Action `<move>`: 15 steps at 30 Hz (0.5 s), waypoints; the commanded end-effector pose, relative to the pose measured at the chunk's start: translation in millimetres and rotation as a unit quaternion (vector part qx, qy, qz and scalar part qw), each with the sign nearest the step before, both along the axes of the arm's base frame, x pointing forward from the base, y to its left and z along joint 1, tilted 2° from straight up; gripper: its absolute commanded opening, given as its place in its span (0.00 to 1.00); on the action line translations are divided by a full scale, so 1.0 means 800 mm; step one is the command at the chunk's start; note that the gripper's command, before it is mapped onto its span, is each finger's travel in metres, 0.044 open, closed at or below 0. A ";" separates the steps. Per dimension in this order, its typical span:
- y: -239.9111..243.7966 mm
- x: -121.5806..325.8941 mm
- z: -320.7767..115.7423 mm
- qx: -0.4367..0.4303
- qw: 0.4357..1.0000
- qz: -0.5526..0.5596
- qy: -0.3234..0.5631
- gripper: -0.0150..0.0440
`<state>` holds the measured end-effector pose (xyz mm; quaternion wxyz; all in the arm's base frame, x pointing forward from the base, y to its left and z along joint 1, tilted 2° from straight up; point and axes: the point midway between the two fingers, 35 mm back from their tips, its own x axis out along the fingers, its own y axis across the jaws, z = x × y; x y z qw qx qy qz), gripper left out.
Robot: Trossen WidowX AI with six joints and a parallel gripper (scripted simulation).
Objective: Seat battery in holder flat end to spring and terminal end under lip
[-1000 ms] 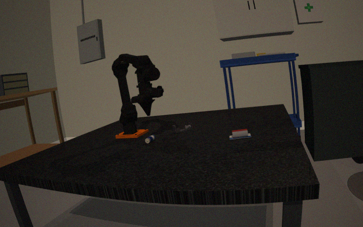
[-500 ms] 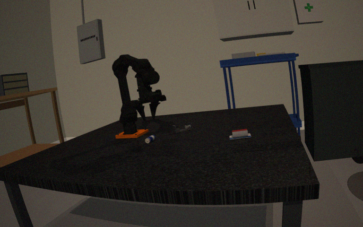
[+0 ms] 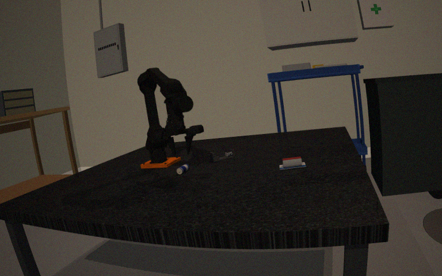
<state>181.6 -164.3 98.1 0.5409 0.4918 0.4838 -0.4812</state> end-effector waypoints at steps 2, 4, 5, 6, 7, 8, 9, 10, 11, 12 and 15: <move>0.000 -0.004 -0.018 0.017 0.997 -0.080 0.007 0.67; 0.000 -0.004 -0.018 0.017 0.997 -0.080 0.007 0.67; 0.000 -0.004 -0.018 0.017 0.997 -0.080 0.007 0.67; 0.000 -0.004 -0.018 0.017 0.997 -0.080 0.007 0.67; 0.000 -0.004 -0.018 0.017 0.997 -0.080 0.007 0.67; 0.000 -0.004 -0.018 0.017 0.997 -0.080 0.007 0.67; 0.000 -0.004 -0.019 0.017 0.997 -0.080 0.007 0.67; 0.000 -0.003 -0.021 0.017 0.997 -0.080 0.007 0.67; 0.000 -0.003 -0.023 0.017 0.997 -0.080 0.007 0.67; 0.000 -0.003 -0.025 0.017 0.997 -0.080 0.007 0.67; -0.001 -0.002 -0.031 0.017 0.997 -0.080 0.007 0.67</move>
